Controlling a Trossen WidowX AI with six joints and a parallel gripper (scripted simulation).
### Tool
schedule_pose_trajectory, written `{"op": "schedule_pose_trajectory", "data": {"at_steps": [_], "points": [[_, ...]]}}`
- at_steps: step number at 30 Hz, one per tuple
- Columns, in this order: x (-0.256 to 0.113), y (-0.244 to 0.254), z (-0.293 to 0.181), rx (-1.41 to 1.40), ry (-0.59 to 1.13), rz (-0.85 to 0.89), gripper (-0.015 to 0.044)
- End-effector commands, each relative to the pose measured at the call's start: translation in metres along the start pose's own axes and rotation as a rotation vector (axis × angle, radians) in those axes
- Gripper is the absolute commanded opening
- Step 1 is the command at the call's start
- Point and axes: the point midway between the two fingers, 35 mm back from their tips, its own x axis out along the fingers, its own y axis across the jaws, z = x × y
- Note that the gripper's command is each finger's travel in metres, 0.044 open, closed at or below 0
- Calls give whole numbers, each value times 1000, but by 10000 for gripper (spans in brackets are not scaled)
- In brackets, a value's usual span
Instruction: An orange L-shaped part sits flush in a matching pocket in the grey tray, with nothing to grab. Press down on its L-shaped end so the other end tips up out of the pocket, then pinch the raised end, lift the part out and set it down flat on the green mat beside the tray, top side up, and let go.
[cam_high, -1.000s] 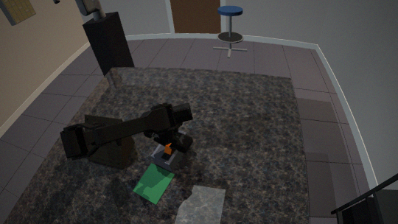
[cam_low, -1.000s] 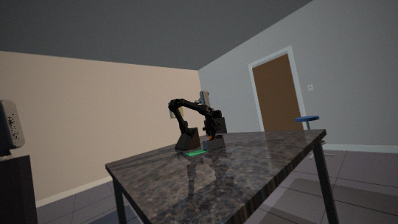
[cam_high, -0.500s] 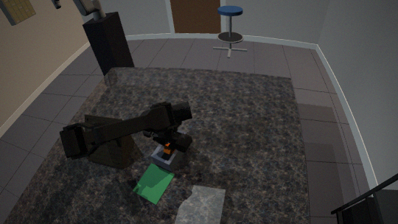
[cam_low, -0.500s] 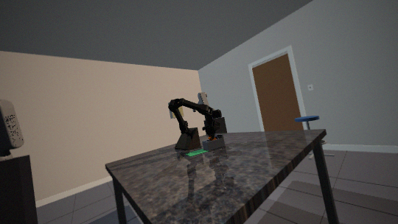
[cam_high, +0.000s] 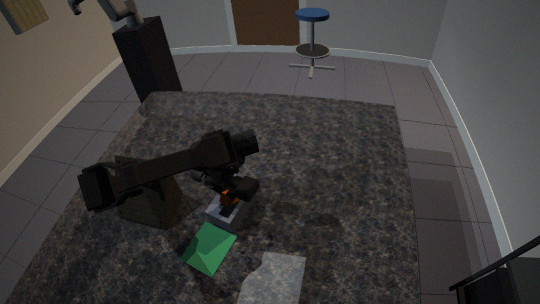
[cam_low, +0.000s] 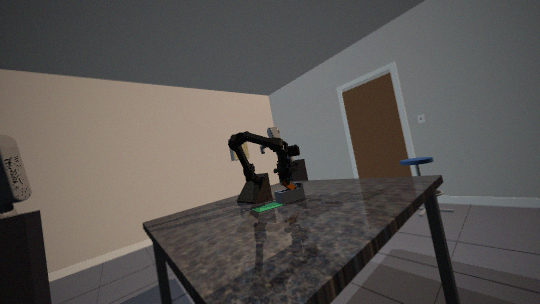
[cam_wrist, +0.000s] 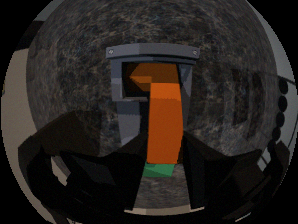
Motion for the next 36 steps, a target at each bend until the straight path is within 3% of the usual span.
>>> {"op": "schedule_pose_trajectory", "data": {"at_steps": [1, 36], "points": [[-7, -2, 1, 10, -7, 0, 0], [-57, -1, 1, 9, -8, 1, 0]]}}
